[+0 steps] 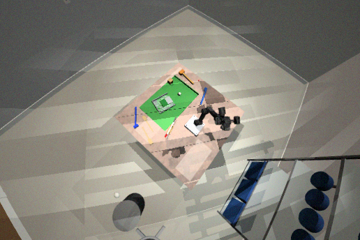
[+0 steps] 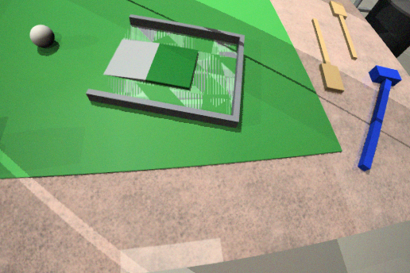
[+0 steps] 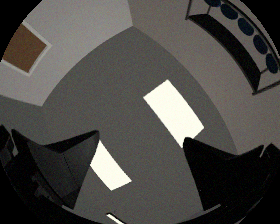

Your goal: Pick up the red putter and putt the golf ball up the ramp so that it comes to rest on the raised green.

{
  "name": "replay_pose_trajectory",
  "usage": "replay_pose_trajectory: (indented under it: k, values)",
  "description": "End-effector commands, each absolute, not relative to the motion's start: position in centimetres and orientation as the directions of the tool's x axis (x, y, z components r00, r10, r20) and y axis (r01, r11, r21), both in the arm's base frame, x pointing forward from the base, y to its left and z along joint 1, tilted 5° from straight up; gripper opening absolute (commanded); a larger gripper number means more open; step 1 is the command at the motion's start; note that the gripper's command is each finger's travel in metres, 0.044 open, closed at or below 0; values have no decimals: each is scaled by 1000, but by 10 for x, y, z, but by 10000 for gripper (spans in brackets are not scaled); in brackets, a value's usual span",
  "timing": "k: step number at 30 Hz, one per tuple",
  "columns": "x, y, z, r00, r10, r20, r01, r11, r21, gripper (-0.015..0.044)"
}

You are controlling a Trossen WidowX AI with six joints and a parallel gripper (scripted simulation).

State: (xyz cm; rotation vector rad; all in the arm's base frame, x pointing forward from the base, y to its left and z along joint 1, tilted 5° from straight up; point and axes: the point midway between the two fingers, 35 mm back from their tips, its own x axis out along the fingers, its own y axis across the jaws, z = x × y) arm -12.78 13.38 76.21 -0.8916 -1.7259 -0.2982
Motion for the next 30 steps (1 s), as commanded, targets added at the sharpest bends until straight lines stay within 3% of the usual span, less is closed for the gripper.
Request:
replay_pose_trajectory:
  k: [1,5,9,14,22,30]
  values:
    - [-128,135,762,-101,413,905,697,678,-231,426]
    - [-139,155,752,-135,448,884,821,550,-154,440]
    - [-153,199,729,-184,530,827,962,268,42,440]
    - [-152,258,695,-204,653,729,942,-71,328,440]
    - [-116,348,625,-152,843,516,541,-367,757,440]
    - [-51,420,532,-35,974,224,-90,-226,970,440]
